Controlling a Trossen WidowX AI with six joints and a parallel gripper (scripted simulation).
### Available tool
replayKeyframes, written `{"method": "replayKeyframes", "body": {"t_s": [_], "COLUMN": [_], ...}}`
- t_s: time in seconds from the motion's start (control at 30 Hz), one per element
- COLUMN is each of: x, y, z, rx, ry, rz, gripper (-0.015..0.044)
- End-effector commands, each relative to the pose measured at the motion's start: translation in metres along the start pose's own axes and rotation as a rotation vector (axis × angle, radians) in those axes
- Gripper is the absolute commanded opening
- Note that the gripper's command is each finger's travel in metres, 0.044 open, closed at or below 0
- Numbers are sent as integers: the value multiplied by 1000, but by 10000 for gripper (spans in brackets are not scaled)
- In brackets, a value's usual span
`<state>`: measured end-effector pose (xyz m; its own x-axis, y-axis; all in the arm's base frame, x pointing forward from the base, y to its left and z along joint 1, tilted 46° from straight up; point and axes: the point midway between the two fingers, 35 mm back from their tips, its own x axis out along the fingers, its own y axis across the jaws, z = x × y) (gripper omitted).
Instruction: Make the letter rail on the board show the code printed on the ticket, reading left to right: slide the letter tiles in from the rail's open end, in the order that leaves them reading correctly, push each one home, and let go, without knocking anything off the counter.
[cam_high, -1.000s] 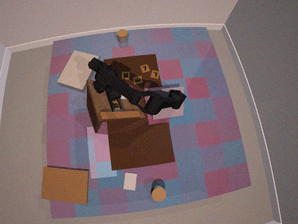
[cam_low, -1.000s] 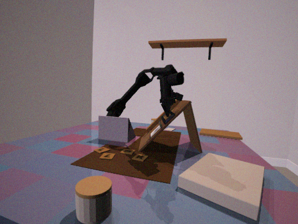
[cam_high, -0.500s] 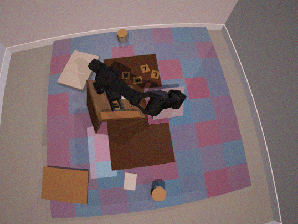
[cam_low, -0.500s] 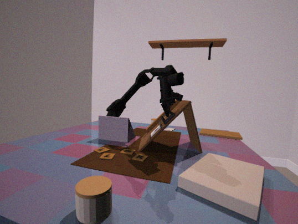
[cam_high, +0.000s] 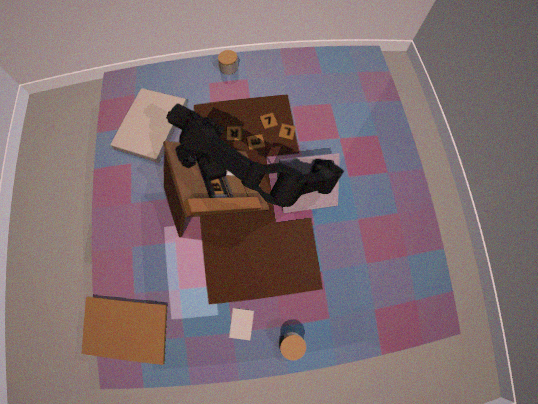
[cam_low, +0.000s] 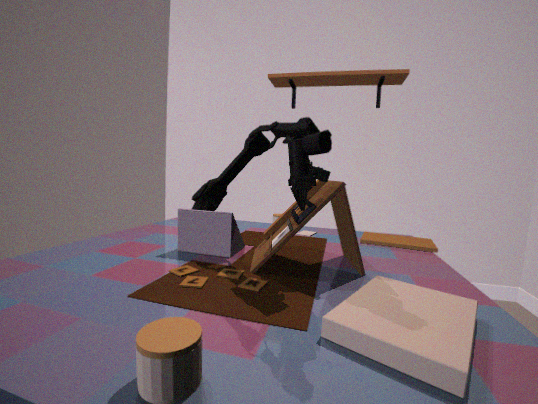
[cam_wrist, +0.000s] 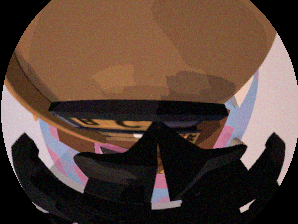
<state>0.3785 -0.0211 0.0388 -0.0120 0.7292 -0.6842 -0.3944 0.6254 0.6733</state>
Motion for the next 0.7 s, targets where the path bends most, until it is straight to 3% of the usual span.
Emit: {"method": "replayKeyframes", "body": {"t_s": [0.0,0.67], "x": [2,-23], "y": [4,0], "z": [0,-20], "rx": [6,7], "ry": [2,3], "rz": [9,8], "gripper": [0,0]}}
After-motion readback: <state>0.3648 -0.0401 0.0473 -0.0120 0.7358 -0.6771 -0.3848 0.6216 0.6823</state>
